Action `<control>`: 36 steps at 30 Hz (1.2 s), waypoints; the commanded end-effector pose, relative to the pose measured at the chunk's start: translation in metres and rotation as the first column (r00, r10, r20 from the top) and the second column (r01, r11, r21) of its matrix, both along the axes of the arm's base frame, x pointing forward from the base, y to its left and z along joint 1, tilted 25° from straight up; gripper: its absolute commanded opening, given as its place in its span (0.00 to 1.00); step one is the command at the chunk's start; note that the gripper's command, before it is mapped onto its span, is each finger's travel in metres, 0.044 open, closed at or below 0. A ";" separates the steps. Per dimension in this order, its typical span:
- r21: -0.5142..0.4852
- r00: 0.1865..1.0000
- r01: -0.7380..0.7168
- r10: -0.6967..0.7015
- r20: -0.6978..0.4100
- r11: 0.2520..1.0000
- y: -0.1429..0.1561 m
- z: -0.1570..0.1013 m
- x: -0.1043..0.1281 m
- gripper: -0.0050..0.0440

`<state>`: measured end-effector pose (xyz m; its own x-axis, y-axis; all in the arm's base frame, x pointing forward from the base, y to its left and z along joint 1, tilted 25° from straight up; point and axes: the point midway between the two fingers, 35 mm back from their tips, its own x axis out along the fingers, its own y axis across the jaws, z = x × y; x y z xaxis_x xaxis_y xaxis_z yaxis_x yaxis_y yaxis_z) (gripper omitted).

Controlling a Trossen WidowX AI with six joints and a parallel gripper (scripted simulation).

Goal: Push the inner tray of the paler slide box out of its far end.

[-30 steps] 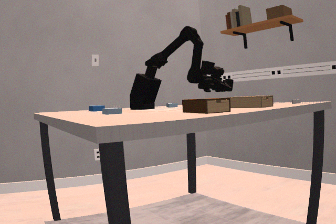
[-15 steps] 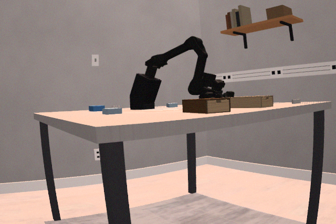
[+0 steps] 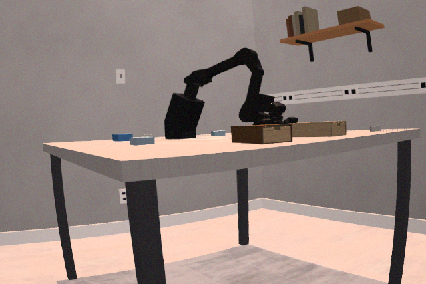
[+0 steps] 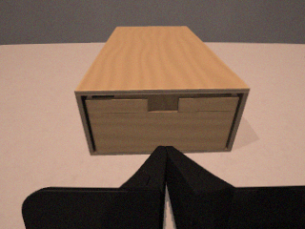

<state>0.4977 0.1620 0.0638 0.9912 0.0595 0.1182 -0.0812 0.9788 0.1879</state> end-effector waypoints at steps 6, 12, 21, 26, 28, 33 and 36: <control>0.009 1.000 0.000 0.000 0.023 1.000 0.000 0.008 0.004 0.00; 0.007 1.000 -0.001 0.000 0.029 1.000 0.000 0.010 0.009 0.00; 0.008 0.999 -0.001 0.000 0.033 1.000 0.000 0.013 0.017 0.00; 0.008 0.999 -0.001 0.001 0.033 1.000 0.000 0.015 0.020 0.00; 0.009 0.999 -0.001 0.001 0.033 1.000 0.000 0.016 0.022 0.00; 0.009 0.999 -0.001 0.001 0.034 1.000 0.001 0.018 0.026 0.00; 0.009 0.999 -0.001 0.001 0.034 1.000 0.001 0.019 0.029 0.00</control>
